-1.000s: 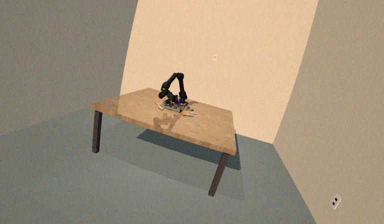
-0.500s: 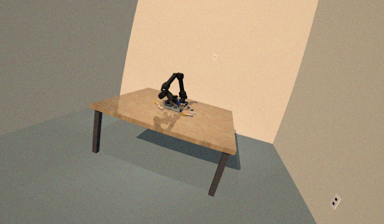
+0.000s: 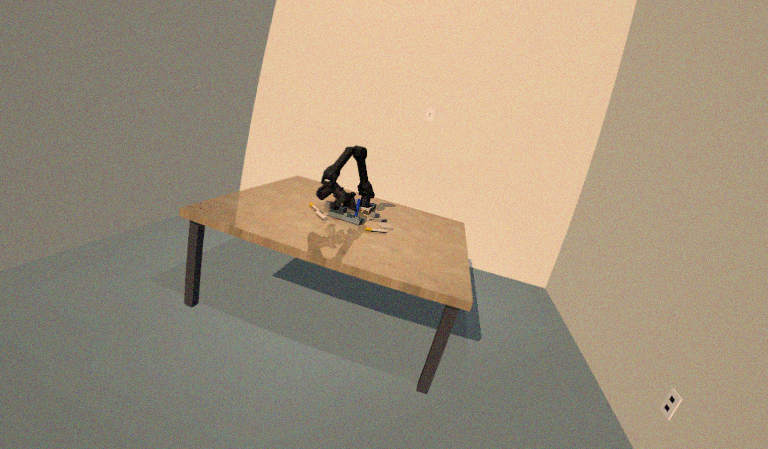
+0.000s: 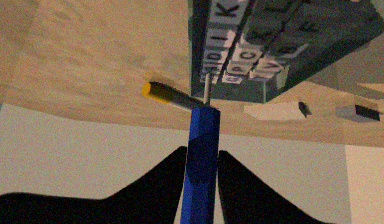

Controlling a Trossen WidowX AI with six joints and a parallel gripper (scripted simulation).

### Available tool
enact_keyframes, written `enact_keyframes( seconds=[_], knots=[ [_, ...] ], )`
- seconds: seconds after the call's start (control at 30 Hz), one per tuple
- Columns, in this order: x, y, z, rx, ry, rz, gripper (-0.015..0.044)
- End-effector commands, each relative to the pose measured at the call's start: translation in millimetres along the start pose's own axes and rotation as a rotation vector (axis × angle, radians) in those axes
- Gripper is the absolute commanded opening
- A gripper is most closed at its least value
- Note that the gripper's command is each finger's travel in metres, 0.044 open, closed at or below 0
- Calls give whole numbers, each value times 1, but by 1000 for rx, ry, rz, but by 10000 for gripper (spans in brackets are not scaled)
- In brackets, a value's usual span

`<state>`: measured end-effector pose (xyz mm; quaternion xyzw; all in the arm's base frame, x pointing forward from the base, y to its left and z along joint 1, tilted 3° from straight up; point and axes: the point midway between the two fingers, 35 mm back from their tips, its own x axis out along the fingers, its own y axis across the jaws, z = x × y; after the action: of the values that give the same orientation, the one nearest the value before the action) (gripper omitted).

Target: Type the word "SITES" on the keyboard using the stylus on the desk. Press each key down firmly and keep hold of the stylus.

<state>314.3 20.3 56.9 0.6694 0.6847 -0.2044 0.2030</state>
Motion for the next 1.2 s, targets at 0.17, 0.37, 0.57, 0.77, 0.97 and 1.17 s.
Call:
enact_keyframes(
  seconds=[0.17, 0.37, 0.57, 0.77, 0.97, 1.17],
  knots=[
    [1, 0, 3, -5, -3, -1, 81],
    [1, 0, 2, -5, -3, -1, 81],
    [-8, 0, -13, -6, -3, -1, 81],
    [-17, 0, -30, -6, -3, -1, 81],
    [-17, 1, -28, -17, -6, 4, 81],
    [-17, 1, -28, -17, -6, 4, 81]
  ],
)
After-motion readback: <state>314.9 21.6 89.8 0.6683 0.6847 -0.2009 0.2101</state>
